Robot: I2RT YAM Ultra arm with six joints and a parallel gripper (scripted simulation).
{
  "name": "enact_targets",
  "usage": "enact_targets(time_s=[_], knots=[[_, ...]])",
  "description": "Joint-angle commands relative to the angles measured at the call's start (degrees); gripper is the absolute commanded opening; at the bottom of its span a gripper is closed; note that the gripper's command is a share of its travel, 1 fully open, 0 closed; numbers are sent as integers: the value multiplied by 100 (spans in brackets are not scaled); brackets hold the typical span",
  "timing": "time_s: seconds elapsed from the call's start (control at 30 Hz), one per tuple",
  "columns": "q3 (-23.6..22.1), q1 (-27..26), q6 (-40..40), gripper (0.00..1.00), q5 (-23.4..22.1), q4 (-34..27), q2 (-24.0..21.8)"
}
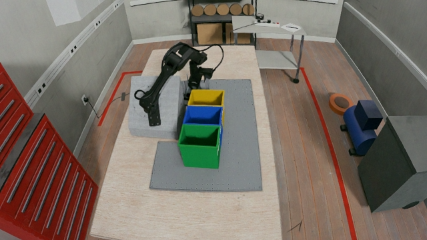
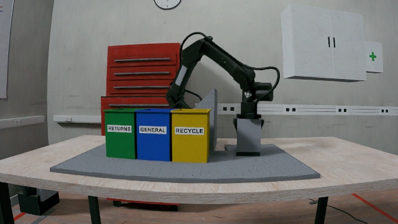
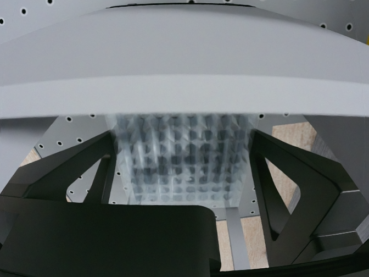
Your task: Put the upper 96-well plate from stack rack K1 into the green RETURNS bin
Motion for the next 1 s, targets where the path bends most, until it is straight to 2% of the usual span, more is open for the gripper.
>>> enact_targets(time_s=[0.0, 0.97], knots=[[243, 187, 96, 0, -42, -283, -293], [724, 466, 327, 0, -231, -1170, -613]])
